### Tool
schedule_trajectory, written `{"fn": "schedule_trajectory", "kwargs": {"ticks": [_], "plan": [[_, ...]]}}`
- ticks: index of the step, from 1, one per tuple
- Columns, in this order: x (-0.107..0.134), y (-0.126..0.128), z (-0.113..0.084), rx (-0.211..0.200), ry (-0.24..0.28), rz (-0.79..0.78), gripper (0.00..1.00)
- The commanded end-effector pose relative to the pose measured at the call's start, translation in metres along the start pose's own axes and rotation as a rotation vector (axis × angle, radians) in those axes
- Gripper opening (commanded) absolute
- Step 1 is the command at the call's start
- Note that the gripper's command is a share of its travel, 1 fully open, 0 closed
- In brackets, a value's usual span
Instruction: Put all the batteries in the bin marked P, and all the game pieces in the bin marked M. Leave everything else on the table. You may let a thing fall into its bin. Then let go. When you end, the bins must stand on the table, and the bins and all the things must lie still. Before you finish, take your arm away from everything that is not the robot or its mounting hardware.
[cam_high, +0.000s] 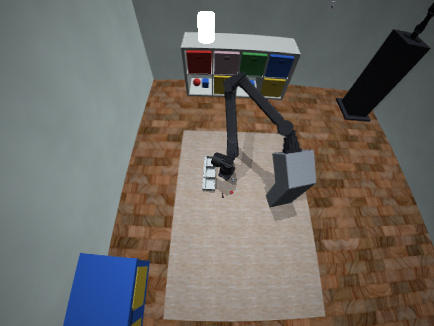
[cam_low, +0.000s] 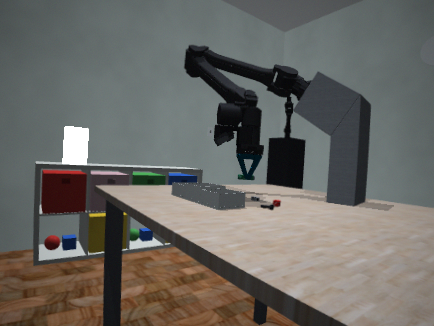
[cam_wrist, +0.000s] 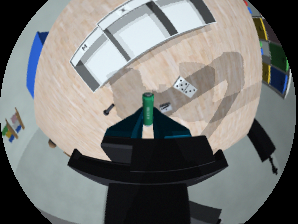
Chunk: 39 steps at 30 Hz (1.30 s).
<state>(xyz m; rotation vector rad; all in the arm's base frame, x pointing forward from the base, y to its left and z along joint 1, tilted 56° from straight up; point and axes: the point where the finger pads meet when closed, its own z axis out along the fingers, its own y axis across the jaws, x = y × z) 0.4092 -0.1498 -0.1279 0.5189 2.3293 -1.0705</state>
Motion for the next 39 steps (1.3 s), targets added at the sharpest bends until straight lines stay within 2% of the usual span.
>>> {"fn": "schedule_trajectory", "kwargs": {"ticks": [1,7,8,9,11,25,26,28,29,32,37,39], "plan": [[0.012,0.002,-0.012,-0.013,-0.008,-0.018,0.08],[0.014,0.002,-0.011,-0.012,-0.005,-0.020,0.08],[0.005,-0.012,-0.006,0.004,0.014,-0.022,0.08],[-0.011,-0.011,-0.002,0.002,0.003,-0.004,0.08],[-0.011,-0.011,-0.002,0.002,0.003,-0.004,0.08],[-0.093,-0.038,-0.003,0.002,-0.002,0.001,0.08],[-0.099,-0.039,-0.004,0.001,-0.004,0.072,0.08],[-0.099,-0.039,-0.004,0.001,-0.004,0.072,0.08],[-0.105,-0.026,-0.014,-0.021,-0.020,0.097,0.08],[-0.122,-0.049,-0.003,0.003,-0.005,0.253,0.08],[-0.151,-0.060,-0.004,0.001,-0.004,0.369,0.08],[-0.164,-0.054,-0.012,-0.007,-0.007,0.419,0.08]]}}
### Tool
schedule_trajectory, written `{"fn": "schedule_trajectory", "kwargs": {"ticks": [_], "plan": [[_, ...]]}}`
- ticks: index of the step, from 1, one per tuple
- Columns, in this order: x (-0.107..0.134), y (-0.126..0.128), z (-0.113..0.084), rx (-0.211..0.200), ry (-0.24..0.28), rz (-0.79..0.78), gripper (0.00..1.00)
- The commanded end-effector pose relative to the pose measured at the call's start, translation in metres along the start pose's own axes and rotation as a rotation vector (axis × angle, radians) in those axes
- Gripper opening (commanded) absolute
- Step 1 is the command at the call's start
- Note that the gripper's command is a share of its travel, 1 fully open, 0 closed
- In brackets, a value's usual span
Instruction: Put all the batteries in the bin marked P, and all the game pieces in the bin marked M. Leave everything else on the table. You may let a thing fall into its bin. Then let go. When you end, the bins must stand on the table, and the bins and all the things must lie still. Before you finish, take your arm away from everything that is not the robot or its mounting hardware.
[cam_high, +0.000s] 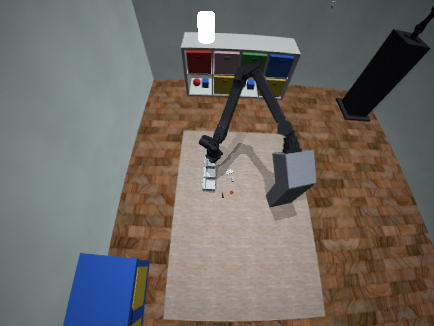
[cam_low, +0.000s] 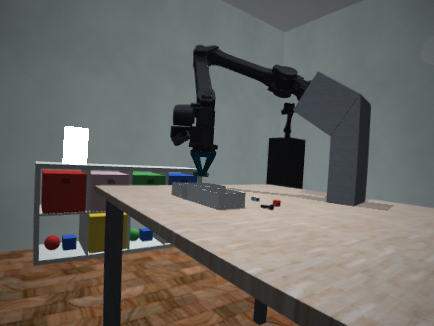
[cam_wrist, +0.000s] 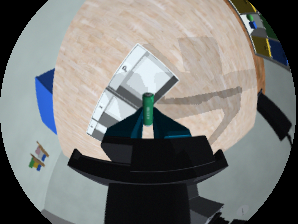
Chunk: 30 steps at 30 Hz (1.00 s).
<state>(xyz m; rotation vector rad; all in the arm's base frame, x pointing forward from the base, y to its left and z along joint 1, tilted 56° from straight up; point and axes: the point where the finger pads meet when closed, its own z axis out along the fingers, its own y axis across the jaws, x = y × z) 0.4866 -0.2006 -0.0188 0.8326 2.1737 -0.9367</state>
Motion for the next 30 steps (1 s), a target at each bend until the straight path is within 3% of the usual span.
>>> {"fn": "schedule_trajectory", "kwargs": {"ticks": [1,6,7,11,13,21,30], "plan": [[-0.036,0.008,-0.014,-0.012,-0.010,0.157,0.08],[-0.036,0.007,-0.012,-0.012,-0.013,0.242,0.08],[-0.019,0.009,-0.006,-0.011,-0.013,0.325,0.08],[-0.017,0.009,-0.006,-0.014,-0.016,0.443,0.08],[-0.036,0.005,-0.012,-0.018,-0.020,0.495,0.08],[-0.034,0.003,-0.008,-0.011,-0.010,0.689,0.08],[-0.033,0.007,-0.007,-0.010,-0.005,0.712,0.08]]}}
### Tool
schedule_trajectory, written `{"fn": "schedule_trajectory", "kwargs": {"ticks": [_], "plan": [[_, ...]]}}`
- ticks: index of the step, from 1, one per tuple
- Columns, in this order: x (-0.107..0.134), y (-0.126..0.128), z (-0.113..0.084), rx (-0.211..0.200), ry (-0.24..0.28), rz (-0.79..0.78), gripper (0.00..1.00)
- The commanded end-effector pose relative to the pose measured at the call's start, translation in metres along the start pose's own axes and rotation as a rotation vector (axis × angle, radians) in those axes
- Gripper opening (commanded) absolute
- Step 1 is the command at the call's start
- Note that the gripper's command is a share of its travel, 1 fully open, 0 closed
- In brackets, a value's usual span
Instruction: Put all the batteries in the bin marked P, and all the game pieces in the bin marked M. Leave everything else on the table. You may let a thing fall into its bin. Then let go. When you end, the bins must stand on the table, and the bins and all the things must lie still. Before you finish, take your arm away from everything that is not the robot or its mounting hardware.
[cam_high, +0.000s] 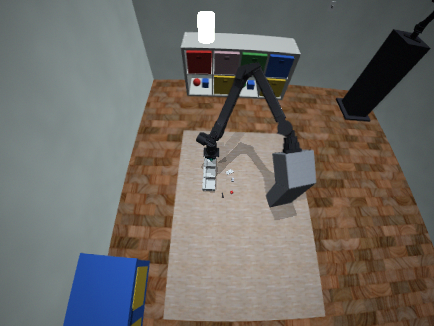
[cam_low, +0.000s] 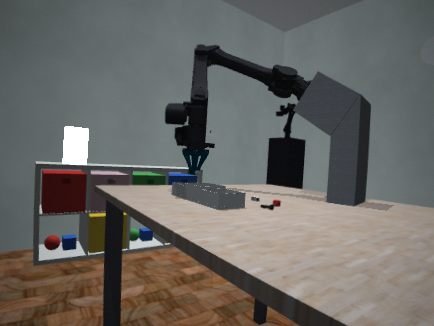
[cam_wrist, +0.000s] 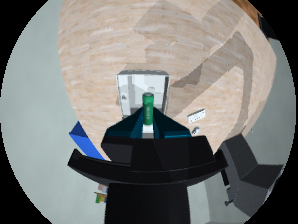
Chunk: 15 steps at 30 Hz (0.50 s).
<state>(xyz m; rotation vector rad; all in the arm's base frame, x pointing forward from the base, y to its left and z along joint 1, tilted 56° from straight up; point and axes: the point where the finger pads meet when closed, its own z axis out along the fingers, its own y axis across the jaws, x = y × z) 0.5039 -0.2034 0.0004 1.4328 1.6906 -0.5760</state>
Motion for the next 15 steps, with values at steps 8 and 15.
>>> {"fn": "schedule_trajectory", "kwargs": {"ticks": [8,15], "plan": [[-0.0024,0.0077,-0.0046,-0.010,-0.003,0.027,0.08],[-0.0020,0.0077,-0.0045,-0.010,-0.003,0.027,0.08]]}}
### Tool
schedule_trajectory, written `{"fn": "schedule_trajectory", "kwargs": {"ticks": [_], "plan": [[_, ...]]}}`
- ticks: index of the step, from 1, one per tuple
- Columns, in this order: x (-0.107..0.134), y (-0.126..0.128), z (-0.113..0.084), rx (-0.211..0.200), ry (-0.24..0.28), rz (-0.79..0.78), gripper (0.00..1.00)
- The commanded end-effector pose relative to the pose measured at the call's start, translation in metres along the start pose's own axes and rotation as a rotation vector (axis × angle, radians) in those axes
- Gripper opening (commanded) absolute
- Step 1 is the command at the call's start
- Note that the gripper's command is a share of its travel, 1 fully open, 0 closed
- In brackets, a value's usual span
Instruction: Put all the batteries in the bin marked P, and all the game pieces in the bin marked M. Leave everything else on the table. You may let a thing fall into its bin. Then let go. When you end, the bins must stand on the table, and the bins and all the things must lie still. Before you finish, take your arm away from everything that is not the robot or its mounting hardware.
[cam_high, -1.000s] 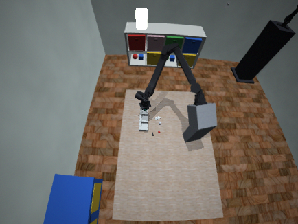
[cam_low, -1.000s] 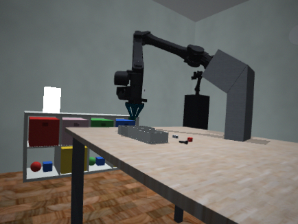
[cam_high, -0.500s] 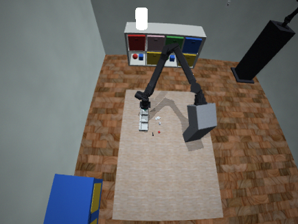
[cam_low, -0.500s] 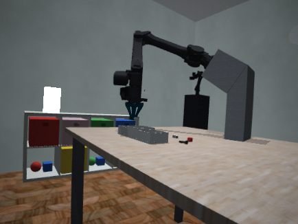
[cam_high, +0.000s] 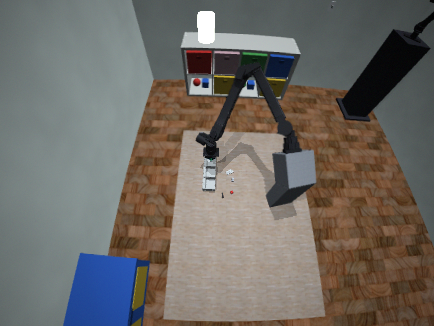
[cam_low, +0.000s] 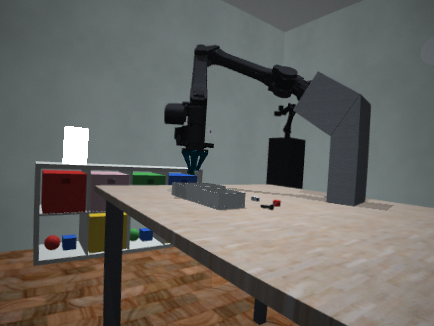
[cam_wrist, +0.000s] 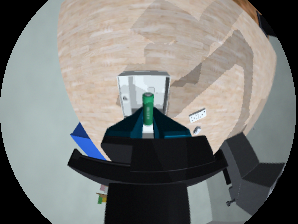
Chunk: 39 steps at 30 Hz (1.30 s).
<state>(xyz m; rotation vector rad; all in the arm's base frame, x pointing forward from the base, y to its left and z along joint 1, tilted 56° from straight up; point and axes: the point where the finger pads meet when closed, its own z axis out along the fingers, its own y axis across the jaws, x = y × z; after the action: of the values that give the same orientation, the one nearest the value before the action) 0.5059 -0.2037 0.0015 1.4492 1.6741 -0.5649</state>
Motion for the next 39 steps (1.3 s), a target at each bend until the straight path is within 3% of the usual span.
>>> {"fn": "schedule_trajectory", "kwargs": {"ticks": [1,7,12,13,16,22,26,29,30,31,37,39], "plan": [[-0.001,0.000,0.007,0.009,-0.001,0.019,0.08],[-0.002,0.001,0.020,0.003,-0.004,0.007,0.08],[0.001,0.008,0.019,-0.014,-0.003,0.000,0.08],[-0.013,0.013,0.015,-0.028,-0.016,0.023,0.08],[-0.002,0.001,0.034,0.003,-0.004,0.006,0.08],[0.004,0.007,0.040,-0.012,-0.001,-0.004,0.08],[-0.002,0.000,0.054,0.003,-0.004,0.006,0.08],[-0.005,0.002,0.054,-0.001,-0.008,0.011,0.08],[-0.010,0.020,0.039,-0.040,-0.016,0.013,0.08],[-0.007,0.024,0.036,-0.046,-0.013,0.006,0.08],[-0.009,0.021,0.038,-0.028,-0.005,0.001,0.08],[0.001,0.014,0.040,-0.017,0.004,-0.014,0.08]]}}
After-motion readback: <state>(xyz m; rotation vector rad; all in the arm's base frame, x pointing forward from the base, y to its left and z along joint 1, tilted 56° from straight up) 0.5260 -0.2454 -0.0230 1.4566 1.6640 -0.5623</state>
